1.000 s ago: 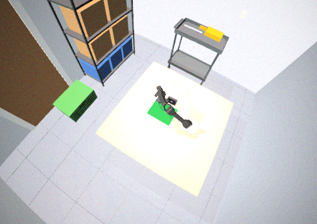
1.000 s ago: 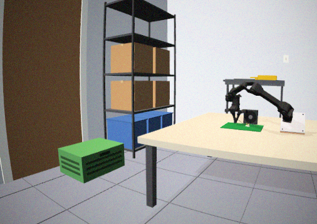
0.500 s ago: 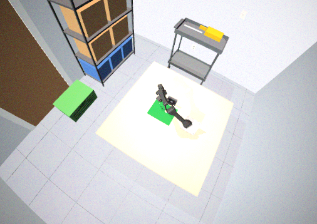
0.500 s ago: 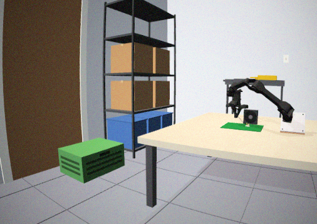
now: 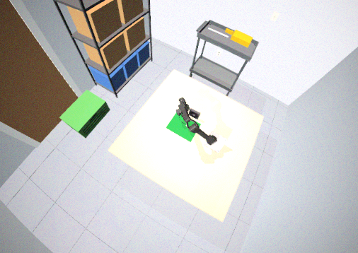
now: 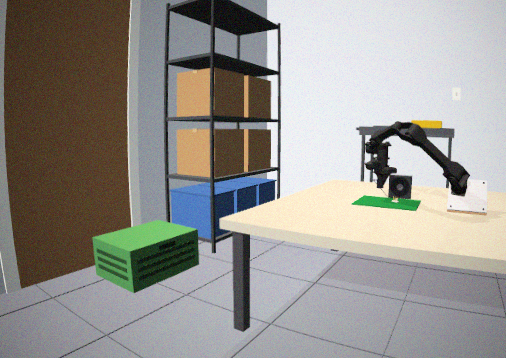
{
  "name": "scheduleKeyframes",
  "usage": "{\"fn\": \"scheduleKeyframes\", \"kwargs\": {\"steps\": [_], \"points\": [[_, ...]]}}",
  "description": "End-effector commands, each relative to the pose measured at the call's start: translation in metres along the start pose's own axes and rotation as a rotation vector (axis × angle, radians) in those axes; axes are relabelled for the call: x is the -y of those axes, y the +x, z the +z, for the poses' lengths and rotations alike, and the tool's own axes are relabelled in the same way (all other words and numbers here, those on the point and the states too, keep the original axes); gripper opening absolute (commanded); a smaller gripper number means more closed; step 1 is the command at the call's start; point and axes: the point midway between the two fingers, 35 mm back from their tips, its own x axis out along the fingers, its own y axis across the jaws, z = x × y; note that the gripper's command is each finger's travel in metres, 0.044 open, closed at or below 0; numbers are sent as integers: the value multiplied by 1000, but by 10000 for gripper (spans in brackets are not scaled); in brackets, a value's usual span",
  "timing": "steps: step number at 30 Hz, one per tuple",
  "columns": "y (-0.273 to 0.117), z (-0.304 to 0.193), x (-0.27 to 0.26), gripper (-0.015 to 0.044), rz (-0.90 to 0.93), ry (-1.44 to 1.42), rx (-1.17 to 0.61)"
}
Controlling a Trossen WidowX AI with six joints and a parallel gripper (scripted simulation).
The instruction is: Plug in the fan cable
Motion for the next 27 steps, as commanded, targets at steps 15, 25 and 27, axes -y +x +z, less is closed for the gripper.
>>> {"fn": "scheduleKeyframes", "kwargs": {"steps": [15,25,27], "points": [[1,-9,-48,0,1,621,0],[4,-17,-77,0,2,969,-1],[5,-19,-82,0,2,1039,-2]]}}
